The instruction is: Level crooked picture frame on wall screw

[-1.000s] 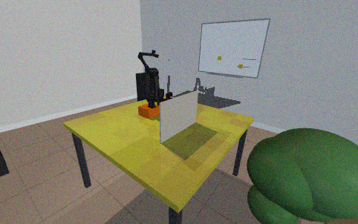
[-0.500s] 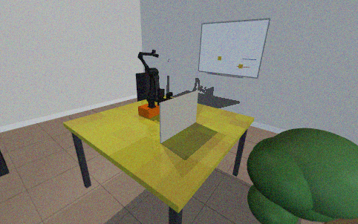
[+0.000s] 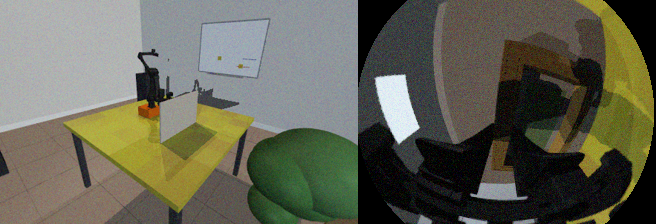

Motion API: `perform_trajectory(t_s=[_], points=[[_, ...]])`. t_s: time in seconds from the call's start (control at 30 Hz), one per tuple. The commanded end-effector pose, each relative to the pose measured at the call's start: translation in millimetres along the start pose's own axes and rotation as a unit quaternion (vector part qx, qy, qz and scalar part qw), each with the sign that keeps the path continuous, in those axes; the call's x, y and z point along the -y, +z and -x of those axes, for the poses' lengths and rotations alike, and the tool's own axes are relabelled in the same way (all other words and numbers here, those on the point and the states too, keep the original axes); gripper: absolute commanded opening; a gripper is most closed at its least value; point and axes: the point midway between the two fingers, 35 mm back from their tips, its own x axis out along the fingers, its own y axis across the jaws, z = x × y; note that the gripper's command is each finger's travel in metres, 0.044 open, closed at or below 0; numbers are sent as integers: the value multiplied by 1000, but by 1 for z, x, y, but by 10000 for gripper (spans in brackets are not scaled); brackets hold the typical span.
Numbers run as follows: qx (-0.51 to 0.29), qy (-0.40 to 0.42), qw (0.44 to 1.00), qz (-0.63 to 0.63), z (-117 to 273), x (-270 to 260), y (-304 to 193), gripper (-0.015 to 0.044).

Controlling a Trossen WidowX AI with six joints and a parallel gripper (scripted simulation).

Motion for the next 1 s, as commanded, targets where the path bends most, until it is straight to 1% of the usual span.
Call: perform_trajectory(t_s=[0.0, 0.97], points=[[1, 4, 1000, 1, 0, -1, 0, 0], [0, 0, 1000, 3, 0, 4, 0, 0]])
